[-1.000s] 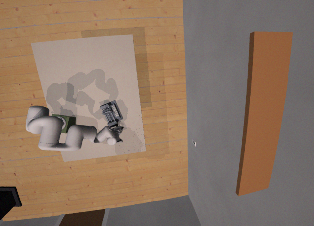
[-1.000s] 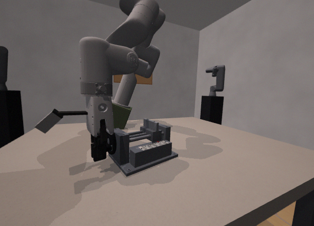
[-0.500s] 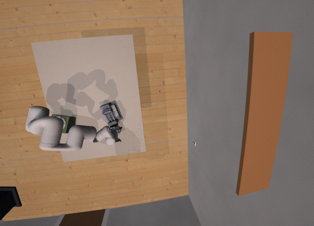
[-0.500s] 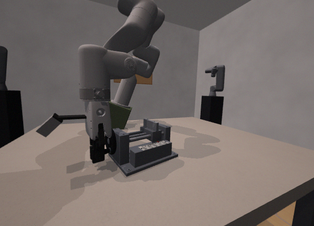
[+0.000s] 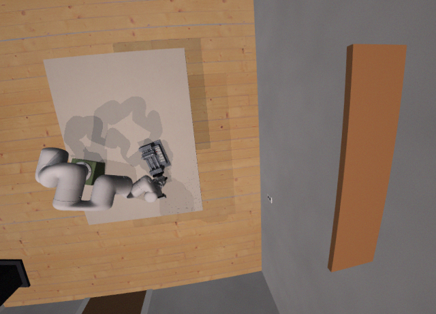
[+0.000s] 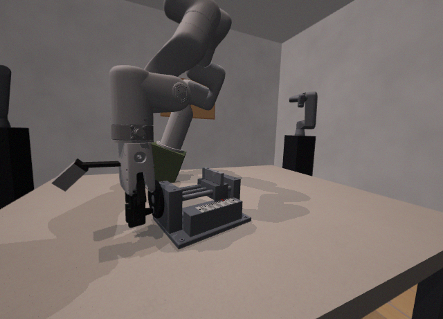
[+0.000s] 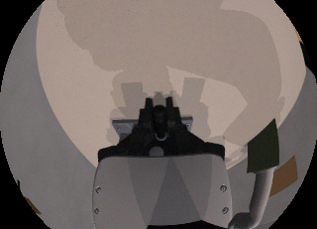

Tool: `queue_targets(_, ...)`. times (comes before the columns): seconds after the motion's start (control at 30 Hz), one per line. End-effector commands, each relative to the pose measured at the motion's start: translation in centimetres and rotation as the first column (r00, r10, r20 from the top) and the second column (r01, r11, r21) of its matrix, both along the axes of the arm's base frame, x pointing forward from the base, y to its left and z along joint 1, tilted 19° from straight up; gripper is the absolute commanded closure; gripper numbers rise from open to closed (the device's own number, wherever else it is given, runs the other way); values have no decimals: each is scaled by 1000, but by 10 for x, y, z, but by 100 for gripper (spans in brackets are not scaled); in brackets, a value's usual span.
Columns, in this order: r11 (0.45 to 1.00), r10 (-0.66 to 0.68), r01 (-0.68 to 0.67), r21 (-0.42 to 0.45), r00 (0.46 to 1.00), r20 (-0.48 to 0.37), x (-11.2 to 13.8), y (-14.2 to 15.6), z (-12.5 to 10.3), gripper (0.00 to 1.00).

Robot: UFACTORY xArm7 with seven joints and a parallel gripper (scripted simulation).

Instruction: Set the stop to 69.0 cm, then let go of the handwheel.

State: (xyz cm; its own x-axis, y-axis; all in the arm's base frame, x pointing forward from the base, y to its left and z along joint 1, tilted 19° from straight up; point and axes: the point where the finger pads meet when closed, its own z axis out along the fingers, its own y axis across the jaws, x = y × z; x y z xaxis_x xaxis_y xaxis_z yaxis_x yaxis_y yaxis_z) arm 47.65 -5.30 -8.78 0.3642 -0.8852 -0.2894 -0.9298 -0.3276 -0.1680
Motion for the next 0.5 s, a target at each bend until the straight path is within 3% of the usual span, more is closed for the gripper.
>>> queue_targets(0.0,1000,-2,2,-1,1000,2,-4,-3,1,94)
queue_targets(0.47,1000,-2,2,-1,1000,2,-18,-13,12,94)
